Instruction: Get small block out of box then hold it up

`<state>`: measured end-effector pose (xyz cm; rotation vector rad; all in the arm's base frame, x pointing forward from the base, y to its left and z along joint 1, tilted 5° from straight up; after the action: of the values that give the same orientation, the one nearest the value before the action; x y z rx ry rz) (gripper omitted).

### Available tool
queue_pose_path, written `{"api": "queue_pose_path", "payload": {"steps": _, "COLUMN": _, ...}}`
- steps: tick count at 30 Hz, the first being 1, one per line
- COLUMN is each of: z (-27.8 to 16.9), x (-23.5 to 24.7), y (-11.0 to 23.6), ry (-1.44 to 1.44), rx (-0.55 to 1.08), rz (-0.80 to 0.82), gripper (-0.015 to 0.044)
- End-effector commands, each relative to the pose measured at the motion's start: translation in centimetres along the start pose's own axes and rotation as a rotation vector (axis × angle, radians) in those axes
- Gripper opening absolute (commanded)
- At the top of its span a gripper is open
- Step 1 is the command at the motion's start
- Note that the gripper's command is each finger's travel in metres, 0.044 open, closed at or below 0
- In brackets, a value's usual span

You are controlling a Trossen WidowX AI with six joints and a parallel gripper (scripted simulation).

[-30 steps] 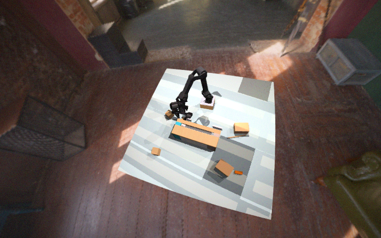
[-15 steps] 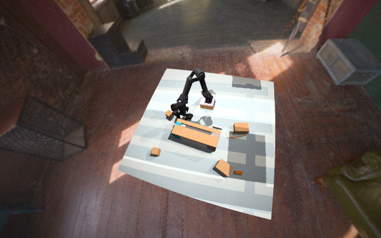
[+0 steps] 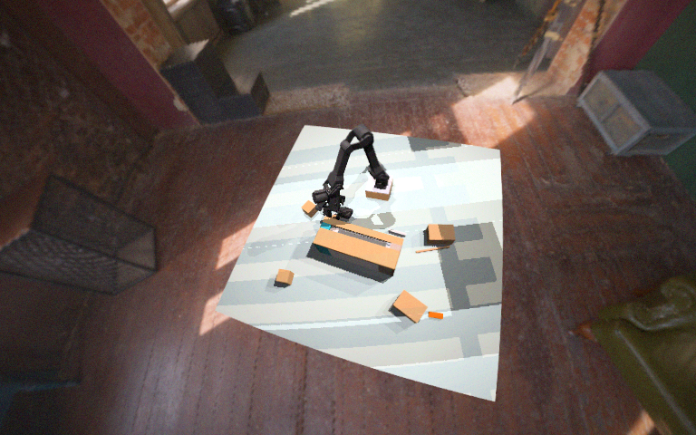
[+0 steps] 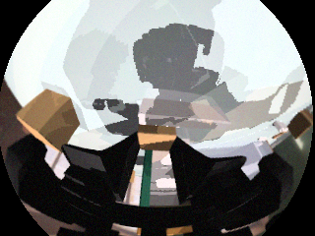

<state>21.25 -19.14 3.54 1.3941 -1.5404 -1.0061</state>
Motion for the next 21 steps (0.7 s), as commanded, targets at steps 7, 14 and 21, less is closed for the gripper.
{"api": "queue_pose_path", "payload": {"steps": 7, "z": -2.1, "x": 0.1, "y": 4.2, "ry": 0.001, "rx": 0.003, "rz": 0.003, "gripper": 0.0000}}
{"api": "queue_pose_path", "payload": {"steps": 14, "z": -2.6, "x": 0.0, "y": 5.7, "ry": -0.001, "rx": 0.004, "rz": 0.005, "gripper": 0.0000}}
{"api": "queue_pose_path", "payload": {"steps": 21, "z": -3.8, "x": -2.0, "y": 8.0, "ry": -0.083, "rx": 0.000, "rz": 0.055, "gripper": 0.0000}}
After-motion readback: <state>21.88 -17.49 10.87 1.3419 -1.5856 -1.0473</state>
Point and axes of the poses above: the point midway between the two fingers, 35 mm back from their tips, its own y axis back along the fingers, its own x axis across the jaws, z = x × y, the point moved 7 cm from there along y, back along the fingers
